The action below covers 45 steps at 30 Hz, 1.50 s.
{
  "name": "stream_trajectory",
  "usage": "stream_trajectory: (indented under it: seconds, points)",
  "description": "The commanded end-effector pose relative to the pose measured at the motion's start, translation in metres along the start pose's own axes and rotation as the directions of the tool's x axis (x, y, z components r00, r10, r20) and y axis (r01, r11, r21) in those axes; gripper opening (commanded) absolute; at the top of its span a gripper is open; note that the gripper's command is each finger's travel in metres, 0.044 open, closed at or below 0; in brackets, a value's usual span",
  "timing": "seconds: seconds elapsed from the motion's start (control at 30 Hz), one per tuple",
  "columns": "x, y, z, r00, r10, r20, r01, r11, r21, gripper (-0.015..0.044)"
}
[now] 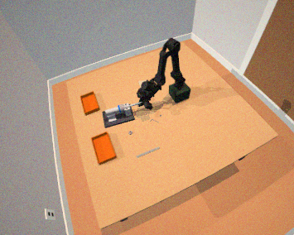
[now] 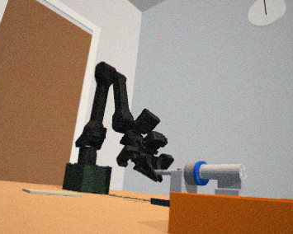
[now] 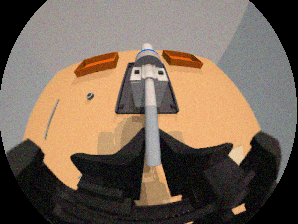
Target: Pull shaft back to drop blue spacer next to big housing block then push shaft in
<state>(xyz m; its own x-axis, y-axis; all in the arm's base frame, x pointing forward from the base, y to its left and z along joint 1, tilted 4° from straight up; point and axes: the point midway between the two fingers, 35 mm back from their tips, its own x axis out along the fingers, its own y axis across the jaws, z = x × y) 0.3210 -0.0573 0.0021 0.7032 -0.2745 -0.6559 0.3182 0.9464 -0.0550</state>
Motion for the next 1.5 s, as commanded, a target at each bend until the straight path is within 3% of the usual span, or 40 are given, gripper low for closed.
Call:
stream_trajectory:
  seconds: [0.0, 1.47]
  points:
    - [-0.0006, -0.0002, -0.0005, 1.0, -0.001, 0.0, 0.001, 1.0, 0.003, 0.0]
    - [-0.0033, -0.0002, -0.0033, 1.0, -0.001, -0.001, 0.001, 1.0, 0.003, 0.0]
